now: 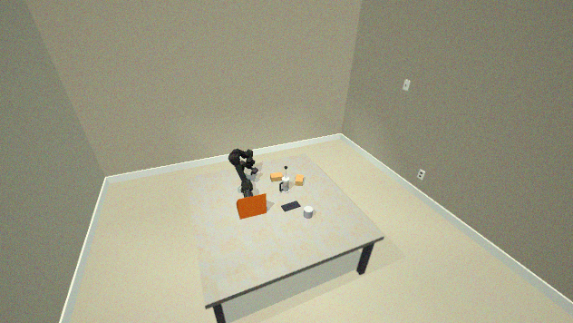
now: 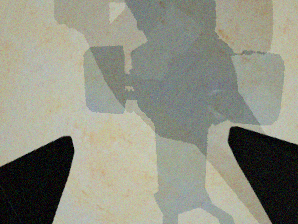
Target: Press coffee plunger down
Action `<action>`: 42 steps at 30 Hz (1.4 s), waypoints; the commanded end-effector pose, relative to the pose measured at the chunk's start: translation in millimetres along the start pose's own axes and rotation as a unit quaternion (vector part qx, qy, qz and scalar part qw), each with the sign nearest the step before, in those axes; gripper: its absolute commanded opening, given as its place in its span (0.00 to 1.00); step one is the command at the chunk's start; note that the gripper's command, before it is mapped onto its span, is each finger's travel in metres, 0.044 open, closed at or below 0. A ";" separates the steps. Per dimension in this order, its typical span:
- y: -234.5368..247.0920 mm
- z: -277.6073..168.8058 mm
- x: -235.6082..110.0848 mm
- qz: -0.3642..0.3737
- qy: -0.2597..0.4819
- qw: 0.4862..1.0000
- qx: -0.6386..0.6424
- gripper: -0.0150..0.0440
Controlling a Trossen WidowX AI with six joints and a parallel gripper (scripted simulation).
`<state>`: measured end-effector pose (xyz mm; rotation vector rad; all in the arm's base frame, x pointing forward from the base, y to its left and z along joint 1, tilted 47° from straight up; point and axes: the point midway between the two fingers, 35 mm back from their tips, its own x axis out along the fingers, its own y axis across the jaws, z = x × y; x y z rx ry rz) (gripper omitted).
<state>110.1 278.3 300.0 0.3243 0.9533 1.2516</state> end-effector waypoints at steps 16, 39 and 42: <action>-184.0 96.0 -130.1 -0.116 -0.239 0.962 0.060 1.00; -293.1 2.0 -335.3 -0.232 -0.443 0.861 0.094 1.00; -299.3 0.0 -318.3 -0.233 -0.441 0.861 0.094 1.00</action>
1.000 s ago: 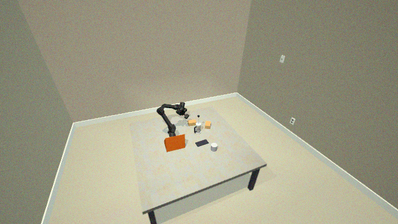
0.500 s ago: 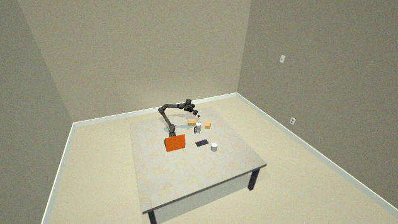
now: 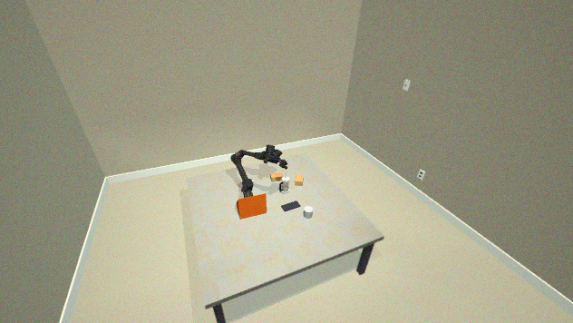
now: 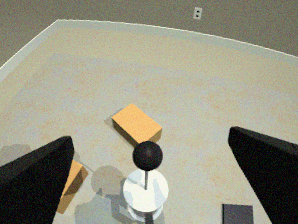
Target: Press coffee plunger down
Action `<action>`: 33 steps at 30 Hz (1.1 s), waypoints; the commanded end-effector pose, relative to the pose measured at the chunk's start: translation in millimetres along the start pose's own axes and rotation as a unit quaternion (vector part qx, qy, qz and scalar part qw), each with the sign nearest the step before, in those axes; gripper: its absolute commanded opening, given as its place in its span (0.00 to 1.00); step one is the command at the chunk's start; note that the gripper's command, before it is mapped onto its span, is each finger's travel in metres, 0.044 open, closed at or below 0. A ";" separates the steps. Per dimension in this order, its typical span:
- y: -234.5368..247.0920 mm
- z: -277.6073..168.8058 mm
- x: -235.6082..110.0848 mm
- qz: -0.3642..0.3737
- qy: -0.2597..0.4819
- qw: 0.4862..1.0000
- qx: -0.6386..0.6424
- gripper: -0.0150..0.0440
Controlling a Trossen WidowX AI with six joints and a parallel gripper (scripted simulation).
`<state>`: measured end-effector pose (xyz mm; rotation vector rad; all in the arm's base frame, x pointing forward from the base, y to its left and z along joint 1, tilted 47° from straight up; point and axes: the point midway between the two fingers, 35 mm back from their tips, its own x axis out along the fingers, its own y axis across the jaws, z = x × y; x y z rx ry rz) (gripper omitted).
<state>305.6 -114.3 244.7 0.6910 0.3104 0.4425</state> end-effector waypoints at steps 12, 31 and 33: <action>0.2 -44.8 24.0 0.005 -0.005 1.000 0.004 1.00; 0.5 -44.3 53.3 0.006 -0.005 1.000 0.003 1.00; 0.7 -44.4 56.3 0.006 -0.005 1.000 0.003 1.00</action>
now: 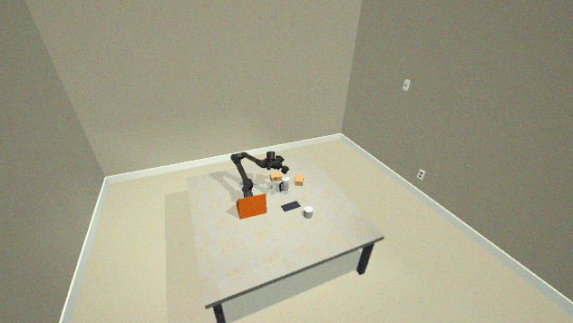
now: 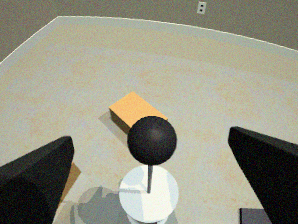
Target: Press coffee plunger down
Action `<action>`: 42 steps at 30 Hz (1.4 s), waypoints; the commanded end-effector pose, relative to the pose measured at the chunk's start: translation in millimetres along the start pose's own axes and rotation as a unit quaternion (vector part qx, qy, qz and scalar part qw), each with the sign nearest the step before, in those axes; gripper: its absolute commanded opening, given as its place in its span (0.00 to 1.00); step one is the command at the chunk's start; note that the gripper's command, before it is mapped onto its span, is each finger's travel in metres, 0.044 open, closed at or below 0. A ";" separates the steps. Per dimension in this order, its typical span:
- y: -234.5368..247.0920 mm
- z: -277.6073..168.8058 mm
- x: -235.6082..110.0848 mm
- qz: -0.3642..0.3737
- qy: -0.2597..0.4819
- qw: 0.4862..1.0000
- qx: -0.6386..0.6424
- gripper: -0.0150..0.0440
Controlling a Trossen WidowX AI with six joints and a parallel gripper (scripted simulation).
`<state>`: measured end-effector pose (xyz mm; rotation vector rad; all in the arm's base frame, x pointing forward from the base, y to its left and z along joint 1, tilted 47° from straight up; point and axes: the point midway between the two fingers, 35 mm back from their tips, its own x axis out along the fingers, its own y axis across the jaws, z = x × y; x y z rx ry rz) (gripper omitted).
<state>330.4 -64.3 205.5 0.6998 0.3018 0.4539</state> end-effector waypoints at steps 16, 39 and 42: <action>0.4 0.8 10.7 -0.001 -0.003 1.000 0.000 0.51; -2.1 -10.9 20.5 -0.002 -0.002 1.000 0.000 0.45; -2.7 -14.7 23.6 -0.002 -0.002 1.000 0.000 0.45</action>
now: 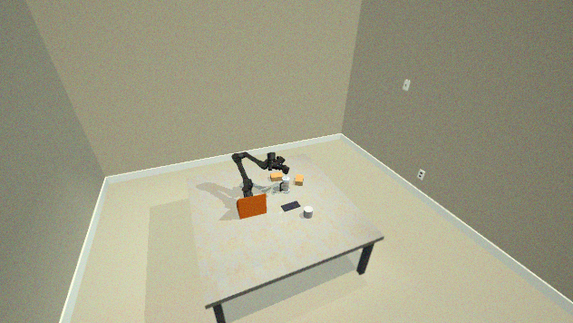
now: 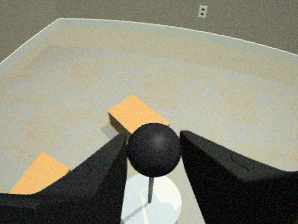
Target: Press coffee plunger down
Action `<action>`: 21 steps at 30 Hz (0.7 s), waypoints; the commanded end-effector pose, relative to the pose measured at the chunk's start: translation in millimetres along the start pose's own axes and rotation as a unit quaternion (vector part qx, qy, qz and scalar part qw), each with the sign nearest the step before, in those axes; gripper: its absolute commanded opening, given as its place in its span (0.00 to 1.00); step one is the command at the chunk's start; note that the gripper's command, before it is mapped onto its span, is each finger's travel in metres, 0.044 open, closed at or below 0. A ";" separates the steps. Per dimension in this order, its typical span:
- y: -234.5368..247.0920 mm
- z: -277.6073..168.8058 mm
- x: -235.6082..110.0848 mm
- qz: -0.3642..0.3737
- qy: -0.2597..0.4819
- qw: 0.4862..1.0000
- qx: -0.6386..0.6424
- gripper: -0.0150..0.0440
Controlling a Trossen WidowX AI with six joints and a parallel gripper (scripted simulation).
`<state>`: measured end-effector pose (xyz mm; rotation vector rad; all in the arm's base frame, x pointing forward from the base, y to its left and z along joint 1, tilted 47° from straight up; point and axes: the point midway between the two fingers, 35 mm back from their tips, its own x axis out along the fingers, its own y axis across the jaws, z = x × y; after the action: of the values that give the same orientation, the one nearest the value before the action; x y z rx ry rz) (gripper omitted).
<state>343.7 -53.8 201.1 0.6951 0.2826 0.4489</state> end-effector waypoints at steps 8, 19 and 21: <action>-3.9 -22.0 14.3 -0.002 0.007 1.000 0.004 0.45; -4.6 -36.8 25.1 -0.002 0.007 1.000 0.004 0.45; -4.7 -39.5 27.0 -0.002 0.007 1.000 0.004 0.45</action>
<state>353.4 -33.8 182.1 0.6839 0.2648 0.4420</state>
